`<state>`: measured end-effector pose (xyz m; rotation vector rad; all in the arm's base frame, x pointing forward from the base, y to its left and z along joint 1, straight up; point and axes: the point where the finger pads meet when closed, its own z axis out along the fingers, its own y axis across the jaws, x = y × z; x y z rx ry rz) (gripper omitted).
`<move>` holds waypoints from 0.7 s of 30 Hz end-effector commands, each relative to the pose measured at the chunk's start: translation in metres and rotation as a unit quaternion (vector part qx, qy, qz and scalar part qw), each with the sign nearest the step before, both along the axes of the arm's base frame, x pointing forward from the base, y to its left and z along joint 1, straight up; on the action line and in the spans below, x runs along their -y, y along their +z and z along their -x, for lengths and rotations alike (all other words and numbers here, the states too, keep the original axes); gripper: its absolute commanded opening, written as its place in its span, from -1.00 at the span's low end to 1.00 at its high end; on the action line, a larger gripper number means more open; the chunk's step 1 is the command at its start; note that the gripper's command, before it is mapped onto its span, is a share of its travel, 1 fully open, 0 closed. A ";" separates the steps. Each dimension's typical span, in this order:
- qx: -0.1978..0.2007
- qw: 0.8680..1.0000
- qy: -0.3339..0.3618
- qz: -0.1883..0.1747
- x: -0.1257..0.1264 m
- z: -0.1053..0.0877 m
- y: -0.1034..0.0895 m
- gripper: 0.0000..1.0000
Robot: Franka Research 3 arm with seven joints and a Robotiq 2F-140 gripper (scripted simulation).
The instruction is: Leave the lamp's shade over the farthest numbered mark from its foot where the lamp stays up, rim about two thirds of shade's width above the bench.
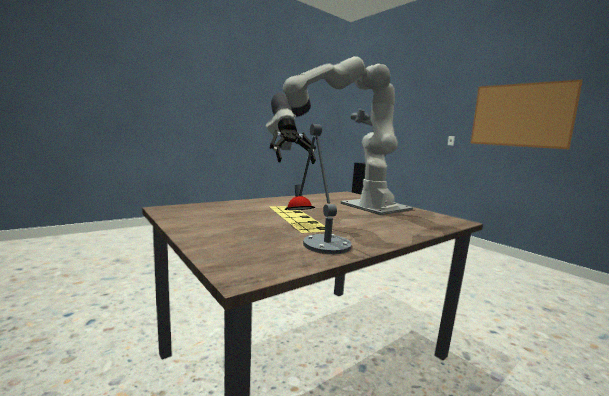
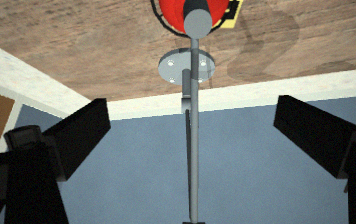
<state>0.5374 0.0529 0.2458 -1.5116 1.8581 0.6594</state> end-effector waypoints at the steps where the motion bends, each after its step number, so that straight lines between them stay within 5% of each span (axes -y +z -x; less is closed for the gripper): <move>1: -0.006 1.000 0.001 -0.002 0.009 0.006 0.010 1.00; 7: -0.001 1.000 -0.001 0.000 0.028 0.008 0.027 1.00; 21: 0.005 1.000 -0.004 0.002 0.029 0.003 0.024 1.00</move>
